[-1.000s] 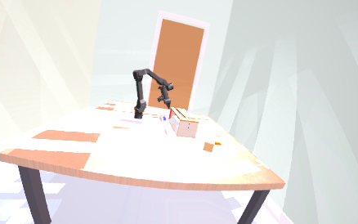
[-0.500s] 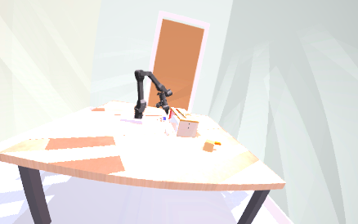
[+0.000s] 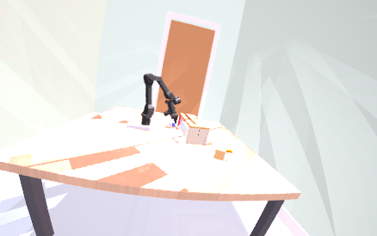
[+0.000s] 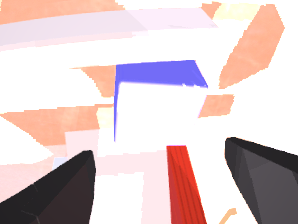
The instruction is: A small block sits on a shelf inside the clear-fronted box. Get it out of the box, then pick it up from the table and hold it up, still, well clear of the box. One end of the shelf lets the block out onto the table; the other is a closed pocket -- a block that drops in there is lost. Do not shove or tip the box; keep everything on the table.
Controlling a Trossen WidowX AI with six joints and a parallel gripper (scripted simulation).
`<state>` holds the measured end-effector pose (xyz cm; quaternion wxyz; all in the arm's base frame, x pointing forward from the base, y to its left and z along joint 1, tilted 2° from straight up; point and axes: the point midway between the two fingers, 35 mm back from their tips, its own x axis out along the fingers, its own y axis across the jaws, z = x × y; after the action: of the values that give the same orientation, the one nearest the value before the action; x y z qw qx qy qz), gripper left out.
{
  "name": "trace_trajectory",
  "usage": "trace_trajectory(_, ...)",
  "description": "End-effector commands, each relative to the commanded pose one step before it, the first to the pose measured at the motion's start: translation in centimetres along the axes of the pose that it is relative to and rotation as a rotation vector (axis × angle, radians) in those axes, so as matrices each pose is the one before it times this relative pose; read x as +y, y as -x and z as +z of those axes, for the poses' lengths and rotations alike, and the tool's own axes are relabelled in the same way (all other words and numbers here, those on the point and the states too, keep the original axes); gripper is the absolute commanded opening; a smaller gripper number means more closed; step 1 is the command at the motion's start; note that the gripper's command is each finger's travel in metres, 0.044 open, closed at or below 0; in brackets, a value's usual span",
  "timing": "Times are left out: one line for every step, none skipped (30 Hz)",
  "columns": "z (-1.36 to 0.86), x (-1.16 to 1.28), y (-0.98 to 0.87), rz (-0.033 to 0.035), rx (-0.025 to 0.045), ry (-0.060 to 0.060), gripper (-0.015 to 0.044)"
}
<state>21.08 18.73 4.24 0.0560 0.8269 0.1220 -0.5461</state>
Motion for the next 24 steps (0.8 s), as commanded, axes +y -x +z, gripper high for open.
trace_trajectory(0.451,0.150,-0.698,0.00683,-0.00221,-0.0022,0.0285)
trace_trajectory(0.073,0.001,-0.140,0.00000,-0.00002,0.0000,0.0285)
trace_trajectory(0.074,0.002,-0.139,0.00000,-0.00002,0.0000,0.0285)
trace_trajectory(0.075,0.002,-0.138,0.00000,-0.00002,0.0000,0.0285)
trace_trajectory(0.075,0.003,-0.137,0.00000,-0.00002,0.0000,0.0285)
trace_trajectory(0.077,0.004,-0.137,0.00000,-0.00002,0.0000,0.0285)
trace_trajectory(0.077,0.004,-0.136,0.00001,-0.00003,0.0000,0.0285)
trace_trajectory(0.078,0.005,-0.136,0.00001,-0.00003,0.0000,0.0285)
trace_trajectory(0.079,0.006,-0.135,0.00001,-0.00003,0.0000,0.0285)
trace_trajectory(0.080,0.007,-0.134,0.00001,-0.00003,0.0000,0.0285)
trace_trajectory(0.081,0.007,-0.133,0.00001,-0.00003,0.0000,0.0285)
trace_trajectory(0.081,0.008,-0.131,0.00001,-0.00003,0.0000,0.0285)
trace_trajectory(0.063,0.007,-0.101,0.00001,-0.00002,0.0000,0.0285)
trace_trajectory(0.038,0.004,-0.060,0.00000,-0.00001,0.0000,0.0285)
trace_trajectory(0.013,0.001,-0.020,0.00000,0.00000,0.0000,0.0285)
trace_trajectory(0.000,0.000,0.000,0.00000,0.00000,0.0000,0.0259)
trace_trajectory(0.000,0.000,0.000,0.00000,0.00000,0.0000,0.0233)
trace_trajectory(0.000,0.000,0.000,0.00000,0.00000,0.0000,0.0206)
trace_trajectory(0.000,0.000,0.000,0.00000,0.00000,0.0000,0.0180)
trace_trajectory(0.000,0.000,0.000,0.00000,0.00000,0.0000,0.0154)
trace_trajectory(0.000,0.000,0.000,0.00000,0.00000,0.0000,0.0127)
trace_trajectory(0.000,0.000,0.000,0.00000,0.00000,0.0000,0.0101)
trace_trajectory(0.000,0.000,0.000,0.00000,0.00000,0.0000,0.0095)
trace_trajectory(0.000,0.000,0.000,0.00000,0.00000,0.0000,0.0088)
